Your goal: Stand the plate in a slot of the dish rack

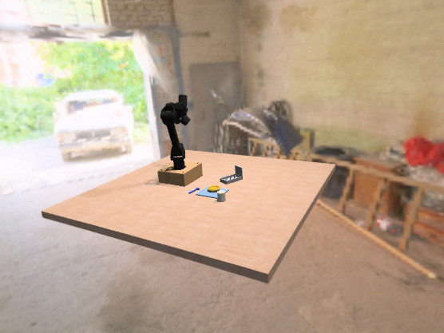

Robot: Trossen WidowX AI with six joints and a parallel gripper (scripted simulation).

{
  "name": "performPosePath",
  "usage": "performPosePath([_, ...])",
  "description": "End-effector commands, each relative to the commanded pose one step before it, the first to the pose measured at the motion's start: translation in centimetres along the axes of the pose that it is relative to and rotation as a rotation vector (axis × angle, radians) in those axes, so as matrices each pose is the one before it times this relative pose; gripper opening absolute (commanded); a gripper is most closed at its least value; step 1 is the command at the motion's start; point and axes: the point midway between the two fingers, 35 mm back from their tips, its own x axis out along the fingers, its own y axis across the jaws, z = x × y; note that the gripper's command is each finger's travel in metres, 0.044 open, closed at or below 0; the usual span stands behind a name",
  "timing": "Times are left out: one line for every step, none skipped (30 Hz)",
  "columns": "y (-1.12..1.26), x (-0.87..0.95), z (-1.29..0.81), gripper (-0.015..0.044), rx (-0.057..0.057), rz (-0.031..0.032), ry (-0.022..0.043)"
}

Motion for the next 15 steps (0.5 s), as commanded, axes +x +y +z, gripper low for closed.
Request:
performPosePath([2.145, -0.629, -1.146, 0.04, 0.0987, 0.04919, 0.03715])
performPosePath([0.395, -0.183, -0.304, 0.04, 0.019, 0.00533, 0.0088])
performPosePath([0.398, -0.182, -0.312, 0.04, 0.0193, 0.00562, 0.00899])
performPosePath([0.396, -0.181, -0.317, 0.04, 0.0195, 0.00572, 0.00911])
performPosePath([0.479, -0.116, -0.341, 0.04, 0.0234, 0.01303, 0.01008])
performPosePath([0.474, -0.115, -0.349, 0.04, 0.0234, 0.01284, 0.01024])
performPosePath([0.469, -0.114, -0.356, 0.04, 0.0235, 0.01267, 0.0104])
performPosePath([0.464, -0.113, -0.364, 0.04, 0.0236, 0.01249, 0.01055])
performPosePath([0.459, -0.112, -0.371, 0.04, 0.0236, 0.01231, 0.0107])
performPosePath([0.452, -0.149, -0.416, 0.04, 0.0232, 0.01069, 0.01221])
performPosePath([0.455, -0.152, -0.431, 0.04, 0.0237, 0.01068, 0.01259])
performPosePath([0.448, -0.151, -0.438, 0.04, 0.0238, 0.01046, 0.01272])
performPosePath([0.442, -0.15, -0.445, 0.04, 0.0238, 0.01024, 0.01284])
performPosePath([0.436, -0.15, -0.452, 0.04, 0.0239, 0.01002, 0.01297])
performPosePath([0.429, -0.149, -0.459, 0.04, 0.0239, 0.0098, 0.01308])
